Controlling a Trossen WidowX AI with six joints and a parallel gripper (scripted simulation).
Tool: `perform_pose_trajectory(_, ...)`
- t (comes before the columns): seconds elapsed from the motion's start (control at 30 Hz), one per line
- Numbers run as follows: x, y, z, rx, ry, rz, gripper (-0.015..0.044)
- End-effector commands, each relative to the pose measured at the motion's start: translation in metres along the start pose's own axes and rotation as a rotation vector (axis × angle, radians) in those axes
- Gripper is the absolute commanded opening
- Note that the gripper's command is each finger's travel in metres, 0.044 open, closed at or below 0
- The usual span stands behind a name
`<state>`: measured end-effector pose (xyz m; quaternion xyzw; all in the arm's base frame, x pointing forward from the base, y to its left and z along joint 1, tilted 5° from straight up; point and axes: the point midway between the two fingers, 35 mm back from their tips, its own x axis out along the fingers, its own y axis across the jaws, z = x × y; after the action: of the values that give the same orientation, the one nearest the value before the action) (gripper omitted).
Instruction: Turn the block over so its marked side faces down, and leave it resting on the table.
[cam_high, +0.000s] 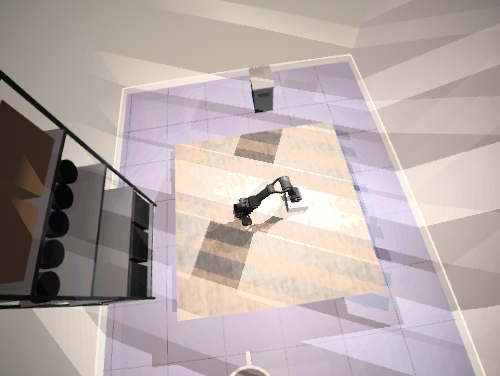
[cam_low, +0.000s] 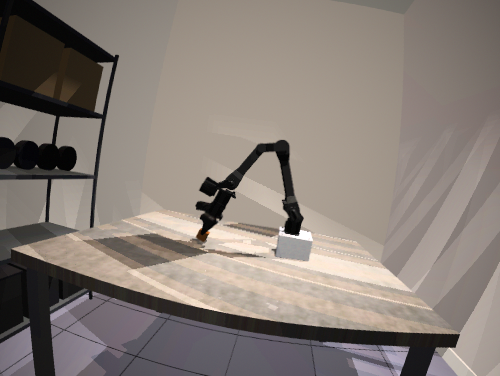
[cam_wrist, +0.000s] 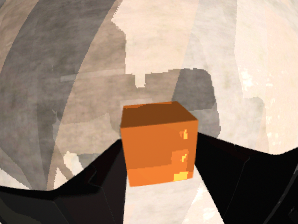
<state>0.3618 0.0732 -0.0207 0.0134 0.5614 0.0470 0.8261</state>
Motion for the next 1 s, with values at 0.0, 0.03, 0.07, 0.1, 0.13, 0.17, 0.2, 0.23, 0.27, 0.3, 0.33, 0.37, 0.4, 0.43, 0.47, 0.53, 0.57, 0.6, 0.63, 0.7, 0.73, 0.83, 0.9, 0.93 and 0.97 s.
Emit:
perform_pose_trajectory(0.0, -0.002, 0.0, -0.002, 0.006, -0.054, -0.002, 0.0)
perform_pose_trajectory(0.03, -0.003, 0.0, -0.003, 0.007, -0.07, -0.001, 0.0)
perform_pose_trajectory(0.07, -0.003, 0.0, -0.003, 0.008, -0.086, -0.001, 0.0)
perform_pose_trajectory(0.1, -0.004, 0.0, -0.003, 0.009, -0.101, 0.0, 0.0)
perform_pose_trajectory(0.13, -0.005, 0.0, -0.004, 0.01, -0.117, 0.0, 0.0)
perform_pose_trajectory(0.17, -0.005, 0.0, -0.004, 0.01, -0.13, 0.001, 0.0)
perform_pose_trajectory(0.2, -0.006, -0.001, -0.005, 0.011, -0.138, 0.001, 0.0)
perform_pose_trajectory(0.23, -0.006, -0.001, -0.005, 0.011, -0.14, 0.001, 0.0)
perform_pose_trajectory(0.27, -0.005, -0.001, -0.005, 0.011, -0.143, 0.001, 0.0)
perform_pose_trajectory(0.3, -0.004, 0.0, -0.004, 0.01, -0.15, 0.001, 0.0)
perform_pose_trajectory(0.33, -0.001, 0.0, -0.004, 0.01, -0.162, 0.0, 0.0)
perform_pose_trajectory(0.37, 0.002, 0.0, -0.004, 0.008, -0.177, 0.0, 0.0)
perform_pose_trajectory(0.4, 0.004, 0.0, -0.004, 0.007, -0.191, -0.001, 0.0)
perform_pose_trajectory(0.43, 0.007, 0.0, -0.003, 0.007, -0.206, -0.001, 0.0)
perform_pose_trajectory(0.47, 0.009, 0.0, -0.003, 0.006, -0.22, -0.002, 0.0)
perform_pose_trajectory(0.53, 0.014, 0.0, -0.003, 0.004, -0.249, -0.003, 0.0)
perform_pose_trajectory(0.57, 0.016, 0.0, -0.003, 0.004, -0.263, -0.003, 0.0)
perform_pose_trajectory(0.6, 0.018, 0.0, -0.003, 0.003, -0.278, -0.004, 0.0)
perform_pose_trajectory(0.63, 0.02, 0.0, -0.003, 0.002, -0.292, -0.004, 0.0)
perform_pose_trajectory(0.7, 0.023, 0.0, -0.004, 0.002, -0.321, -0.005, 0.0)
perform_pose_trajectory(0.73, 0.024, 0.0, -0.004, 0.001, -0.336, -0.005, 0.0)
perform_pose_trajectory(0.83, 0.028, 0.001, -0.005, 0.001, -0.379, -0.006, 0.0)
perform_pose_trajectory(0.9, 0.029, 0.001, -0.006, 0.001, -0.408, -0.006, 0.0)
perform_pose_trajectory(0.93, 0.03, 0.001, -0.006, 0.001, -0.422, -0.006, 0.0)
perform_pose_trajectory(0.97, 0.031, 0.001, -0.007, 0.001, -0.437, -0.006, 0.0)
